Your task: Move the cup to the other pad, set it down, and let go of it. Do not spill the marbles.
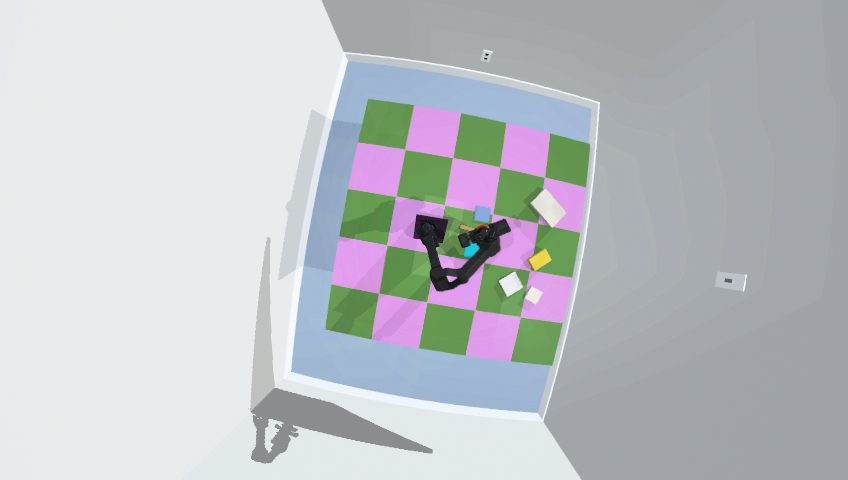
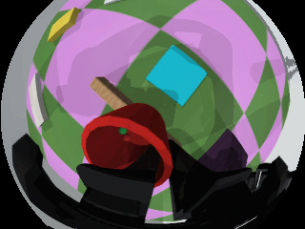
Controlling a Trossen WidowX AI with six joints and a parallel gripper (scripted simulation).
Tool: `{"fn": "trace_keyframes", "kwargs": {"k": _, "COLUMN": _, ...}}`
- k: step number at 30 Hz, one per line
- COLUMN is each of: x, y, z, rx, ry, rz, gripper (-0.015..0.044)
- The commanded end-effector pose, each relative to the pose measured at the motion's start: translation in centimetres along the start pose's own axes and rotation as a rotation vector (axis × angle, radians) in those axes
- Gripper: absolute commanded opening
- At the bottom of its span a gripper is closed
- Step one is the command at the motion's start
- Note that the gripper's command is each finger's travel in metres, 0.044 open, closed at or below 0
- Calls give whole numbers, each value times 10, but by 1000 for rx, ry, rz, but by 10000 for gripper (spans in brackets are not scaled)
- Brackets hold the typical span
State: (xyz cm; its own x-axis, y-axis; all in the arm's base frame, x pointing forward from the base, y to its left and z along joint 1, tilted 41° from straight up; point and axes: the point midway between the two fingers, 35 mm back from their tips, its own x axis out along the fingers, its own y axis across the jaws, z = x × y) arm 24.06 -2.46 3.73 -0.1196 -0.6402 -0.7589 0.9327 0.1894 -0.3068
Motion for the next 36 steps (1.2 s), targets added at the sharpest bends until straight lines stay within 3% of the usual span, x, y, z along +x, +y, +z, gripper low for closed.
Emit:
{"fn": "trace_keyframes", "kwargs": {"k": 1, "x": -1, "y": -6, "z": 8, "rx": -5, "ry": -5, "rz": 3, "gripper": 0}}
{"fn": "trace_keyframes", "kwargs": {"k": 36, "x": -6, "y": -52, "z": 72, "rx": -6, "ry": -8, "rz": 1, "gripper": 0}}
